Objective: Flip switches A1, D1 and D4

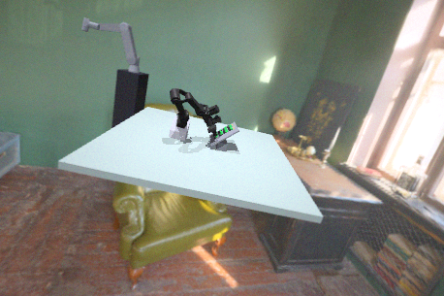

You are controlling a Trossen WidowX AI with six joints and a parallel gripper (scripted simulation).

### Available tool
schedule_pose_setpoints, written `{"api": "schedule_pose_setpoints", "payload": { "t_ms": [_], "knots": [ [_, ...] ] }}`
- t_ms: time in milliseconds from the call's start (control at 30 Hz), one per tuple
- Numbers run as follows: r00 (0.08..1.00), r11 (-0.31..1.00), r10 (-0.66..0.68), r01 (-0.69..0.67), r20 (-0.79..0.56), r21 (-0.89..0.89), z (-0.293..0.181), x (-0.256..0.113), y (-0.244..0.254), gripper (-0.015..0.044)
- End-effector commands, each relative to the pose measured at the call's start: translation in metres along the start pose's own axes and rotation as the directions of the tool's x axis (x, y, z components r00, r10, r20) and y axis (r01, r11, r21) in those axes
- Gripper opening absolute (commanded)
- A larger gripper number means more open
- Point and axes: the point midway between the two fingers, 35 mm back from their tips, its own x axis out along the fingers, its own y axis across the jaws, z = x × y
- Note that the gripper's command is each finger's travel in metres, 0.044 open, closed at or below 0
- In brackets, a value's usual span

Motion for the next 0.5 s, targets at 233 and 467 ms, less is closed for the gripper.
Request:
{"api": "schedule_pose_setpoints", "payload": {
  "t_ms": [233,467],
  "knots": [
    [1.0,1.0,0.004,-0.004,-0.002,-0.007,-0.0012,0.0019,0.0008,0.0],
    [1.0,1.0,0.004,-0.004,-0.002,-0.007,-0.0012,0.0028,0.0008,0.0]
  ]
}}
